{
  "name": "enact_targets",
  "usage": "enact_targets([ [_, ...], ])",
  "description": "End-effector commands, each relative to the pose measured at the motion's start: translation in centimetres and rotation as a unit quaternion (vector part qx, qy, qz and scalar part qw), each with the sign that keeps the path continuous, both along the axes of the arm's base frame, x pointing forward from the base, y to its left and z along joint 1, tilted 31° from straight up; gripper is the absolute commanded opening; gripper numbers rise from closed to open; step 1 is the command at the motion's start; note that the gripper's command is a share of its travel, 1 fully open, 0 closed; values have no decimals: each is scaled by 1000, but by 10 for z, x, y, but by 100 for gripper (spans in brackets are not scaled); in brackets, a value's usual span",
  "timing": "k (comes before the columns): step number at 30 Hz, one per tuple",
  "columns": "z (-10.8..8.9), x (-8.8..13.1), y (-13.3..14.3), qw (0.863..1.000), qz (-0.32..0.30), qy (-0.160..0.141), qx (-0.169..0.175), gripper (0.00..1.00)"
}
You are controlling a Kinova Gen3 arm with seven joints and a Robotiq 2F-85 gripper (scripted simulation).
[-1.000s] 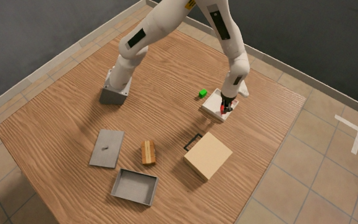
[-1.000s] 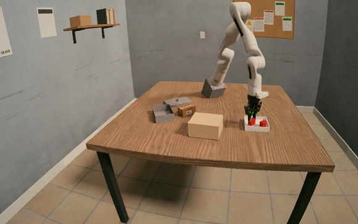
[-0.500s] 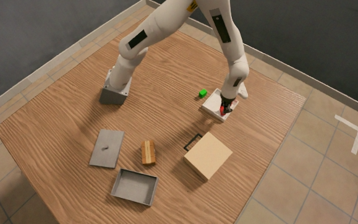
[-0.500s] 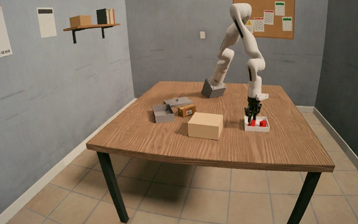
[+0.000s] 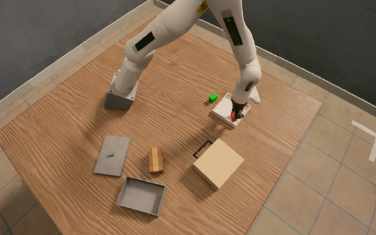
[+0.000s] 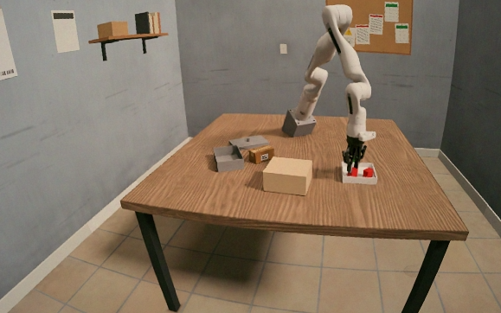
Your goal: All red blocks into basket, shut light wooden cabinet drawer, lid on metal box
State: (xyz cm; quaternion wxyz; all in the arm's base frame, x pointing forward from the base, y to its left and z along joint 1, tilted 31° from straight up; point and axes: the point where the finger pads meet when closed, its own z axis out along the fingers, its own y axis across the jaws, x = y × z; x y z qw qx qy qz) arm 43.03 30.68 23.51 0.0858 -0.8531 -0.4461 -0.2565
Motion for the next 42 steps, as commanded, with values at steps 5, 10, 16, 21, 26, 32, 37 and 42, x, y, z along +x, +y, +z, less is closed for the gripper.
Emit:
enact_targets([
  [5, -2, -1, 0, 1000, 0, 0, 0, 10],
  [10, -2, -1, 0, 1000, 0, 0, 0, 10],
  [16, -2, -1, 0, 1000, 0, 0, 0, 10],
  [21, -2, -1, 0, 1000, 0, 0, 0, 10],
  [26, -2, -1, 0, 1000, 0, 0, 0, 10],
  [32, -2, -1, 0, 1000, 0, 0, 0, 10],
  [37, -2, -1, 0, 1000, 0, 0, 0, 10],
  [42, -2, -1, 0, 1000, 0, 0, 0, 61],
])
